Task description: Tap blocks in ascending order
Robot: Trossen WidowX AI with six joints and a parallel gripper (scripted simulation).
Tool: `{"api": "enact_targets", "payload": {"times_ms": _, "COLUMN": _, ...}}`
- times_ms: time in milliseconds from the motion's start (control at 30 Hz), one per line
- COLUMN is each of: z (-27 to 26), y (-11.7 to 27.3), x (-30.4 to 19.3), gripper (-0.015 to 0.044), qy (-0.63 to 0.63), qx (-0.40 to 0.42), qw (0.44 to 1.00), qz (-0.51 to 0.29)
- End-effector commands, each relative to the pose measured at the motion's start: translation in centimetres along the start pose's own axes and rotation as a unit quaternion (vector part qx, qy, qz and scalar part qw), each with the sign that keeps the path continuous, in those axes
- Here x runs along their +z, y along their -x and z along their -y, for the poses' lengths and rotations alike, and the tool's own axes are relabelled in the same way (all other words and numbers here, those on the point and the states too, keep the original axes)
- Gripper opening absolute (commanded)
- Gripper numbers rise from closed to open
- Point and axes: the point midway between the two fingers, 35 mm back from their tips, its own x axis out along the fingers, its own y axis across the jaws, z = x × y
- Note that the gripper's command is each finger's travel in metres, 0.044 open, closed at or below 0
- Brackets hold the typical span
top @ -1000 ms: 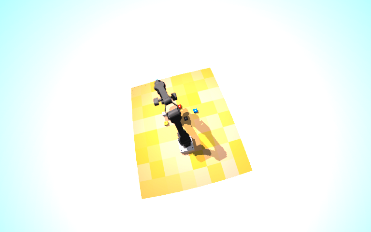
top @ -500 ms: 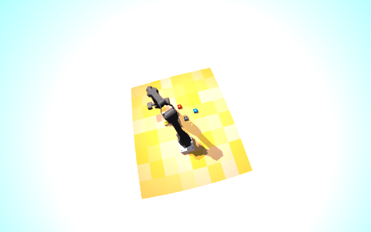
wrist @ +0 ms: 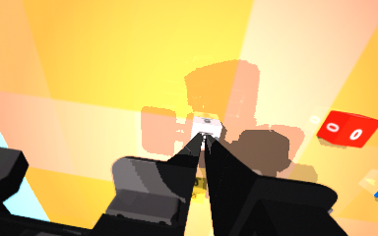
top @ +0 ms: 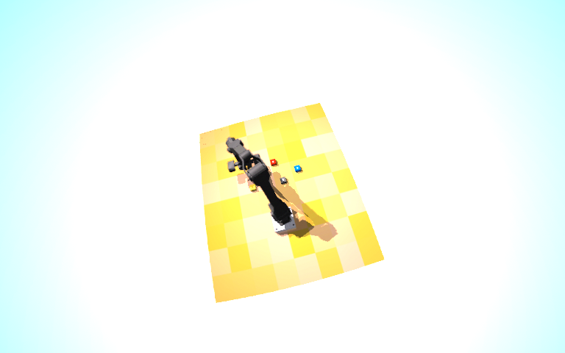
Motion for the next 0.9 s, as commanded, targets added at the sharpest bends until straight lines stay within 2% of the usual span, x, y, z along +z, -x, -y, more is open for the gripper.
{"api": "enact_targets", "payload": {"times_ms": 0, "z": 0.1, "y": -0.9, "x": -0.2, "gripper": 0.002, "qy": -0.002, "qx": -0.003, "qw": 1.0, "qz": -0.004}}
{"api": "enact_targets", "payload": {"times_ms": 567, "z": 0.1, "y": -2.4, "x": -0.2, "gripper": 0.002, "qy": -0.002, "qx": -0.003, "qw": 1.0, "qz": -0.004}}
{"api": "enact_targets", "payload": {"times_ms": 667, "z": 0.1, "y": 0.3, "x": -0.2, "gripper": 0.002, "qy": -0.002, "qx": -0.003, "qw": 1.0, "qz": -0.003}}
{"api": "enact_targets", "payload": {"times_ms": 867, "z": 0.1, "y": 0.9, "x": -0.1, "gripper": 0.002, "qy": -0.002, "qx": -0.003, "qw": 1.0, "qz": -0.004}}
